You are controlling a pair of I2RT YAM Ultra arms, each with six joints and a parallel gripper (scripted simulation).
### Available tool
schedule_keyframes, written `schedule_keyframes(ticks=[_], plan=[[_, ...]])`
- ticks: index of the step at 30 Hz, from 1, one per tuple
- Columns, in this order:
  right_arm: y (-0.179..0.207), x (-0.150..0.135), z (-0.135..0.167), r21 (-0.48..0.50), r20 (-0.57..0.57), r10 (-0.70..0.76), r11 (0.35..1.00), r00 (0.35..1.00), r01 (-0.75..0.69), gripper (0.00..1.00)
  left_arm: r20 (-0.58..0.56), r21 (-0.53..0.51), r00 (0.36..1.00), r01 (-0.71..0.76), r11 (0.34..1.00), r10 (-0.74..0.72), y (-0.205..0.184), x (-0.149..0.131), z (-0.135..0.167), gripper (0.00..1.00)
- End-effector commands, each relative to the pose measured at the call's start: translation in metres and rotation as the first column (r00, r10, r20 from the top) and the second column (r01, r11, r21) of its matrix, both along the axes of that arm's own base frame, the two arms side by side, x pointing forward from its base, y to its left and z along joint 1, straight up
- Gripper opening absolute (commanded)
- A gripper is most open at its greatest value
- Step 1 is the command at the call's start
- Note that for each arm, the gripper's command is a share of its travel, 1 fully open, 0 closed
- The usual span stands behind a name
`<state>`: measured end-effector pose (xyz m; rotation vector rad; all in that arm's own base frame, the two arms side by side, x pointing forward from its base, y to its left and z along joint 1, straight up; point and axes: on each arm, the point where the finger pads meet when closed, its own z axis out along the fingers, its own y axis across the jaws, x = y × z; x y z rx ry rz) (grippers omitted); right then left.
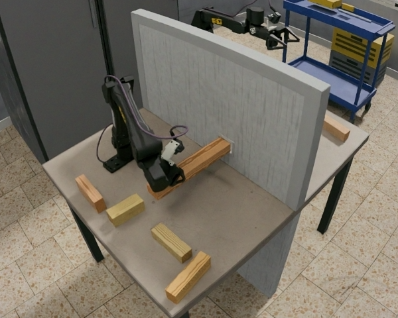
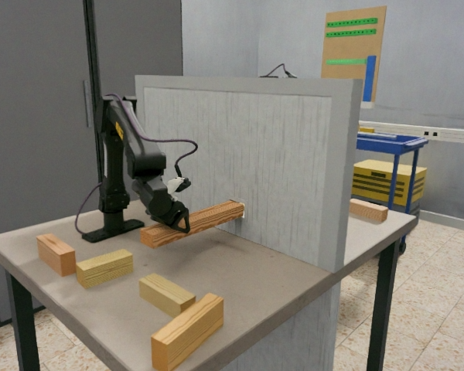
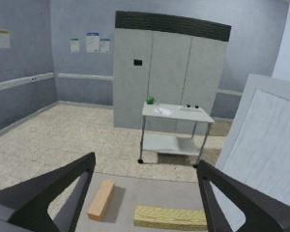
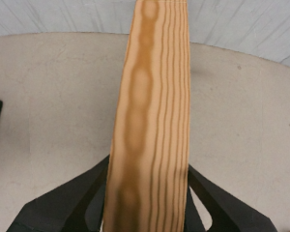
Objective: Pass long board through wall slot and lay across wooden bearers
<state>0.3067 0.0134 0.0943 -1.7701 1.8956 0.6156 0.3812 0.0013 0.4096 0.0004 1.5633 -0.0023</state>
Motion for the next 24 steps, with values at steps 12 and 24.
schedule_keyframes(ticks=[12,24], plan=[[0.022,0.007,0.027,0.065,0.069,-0.019,0.998,0.997,0.014,0.0,0.051,-0.003,0.999,-0.004,1.0,0.004,0.0,-0.007,0.016,1.0],[0.029,0.006,0.022,0.069,0.056,-0.017,0.997,0.998,0.013,0.0,0.051,-0.003,0.999,-0.004,1.0,0.004,0.0,-0.007,0.016,1.0]])
